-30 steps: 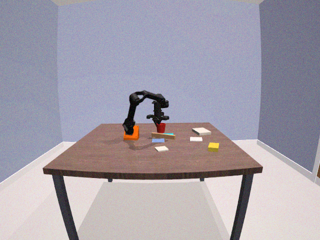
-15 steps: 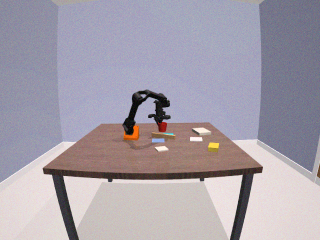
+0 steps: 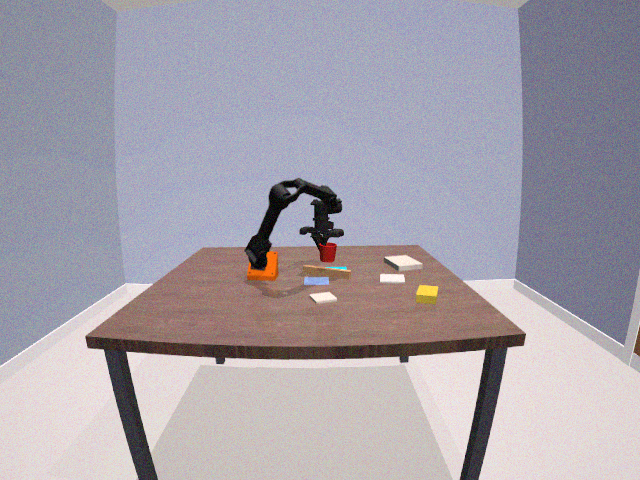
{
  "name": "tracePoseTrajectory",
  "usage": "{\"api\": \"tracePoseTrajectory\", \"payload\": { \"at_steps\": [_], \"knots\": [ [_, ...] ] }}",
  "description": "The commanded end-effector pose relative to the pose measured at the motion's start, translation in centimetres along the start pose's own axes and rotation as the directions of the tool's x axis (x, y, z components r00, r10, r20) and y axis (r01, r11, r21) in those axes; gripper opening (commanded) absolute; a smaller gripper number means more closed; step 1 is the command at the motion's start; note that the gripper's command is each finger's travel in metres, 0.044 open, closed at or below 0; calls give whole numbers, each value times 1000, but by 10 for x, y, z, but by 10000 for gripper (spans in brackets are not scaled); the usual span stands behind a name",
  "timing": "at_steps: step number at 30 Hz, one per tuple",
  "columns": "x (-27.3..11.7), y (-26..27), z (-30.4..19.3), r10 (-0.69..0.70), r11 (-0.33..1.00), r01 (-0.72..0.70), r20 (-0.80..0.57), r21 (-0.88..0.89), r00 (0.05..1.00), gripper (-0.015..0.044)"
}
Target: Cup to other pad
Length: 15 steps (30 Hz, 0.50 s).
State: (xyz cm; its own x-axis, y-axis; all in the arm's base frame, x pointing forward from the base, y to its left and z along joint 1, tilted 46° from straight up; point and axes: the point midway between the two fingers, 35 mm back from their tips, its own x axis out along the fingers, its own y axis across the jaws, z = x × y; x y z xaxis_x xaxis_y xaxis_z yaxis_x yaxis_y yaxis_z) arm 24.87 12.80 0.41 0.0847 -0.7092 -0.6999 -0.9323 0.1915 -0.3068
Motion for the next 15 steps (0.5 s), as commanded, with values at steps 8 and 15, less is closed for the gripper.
{"api": "tracePoseTrajectory", "payload": {
  "at_steps": [8, 15],
  "knots": [
    [0, 3, 23, 3, 1000, -3, -1, 0, 1000, 0],
    [0, 3, 37, 3, 1000, -3, 0, 1, 1000, 0]
  ]
}}
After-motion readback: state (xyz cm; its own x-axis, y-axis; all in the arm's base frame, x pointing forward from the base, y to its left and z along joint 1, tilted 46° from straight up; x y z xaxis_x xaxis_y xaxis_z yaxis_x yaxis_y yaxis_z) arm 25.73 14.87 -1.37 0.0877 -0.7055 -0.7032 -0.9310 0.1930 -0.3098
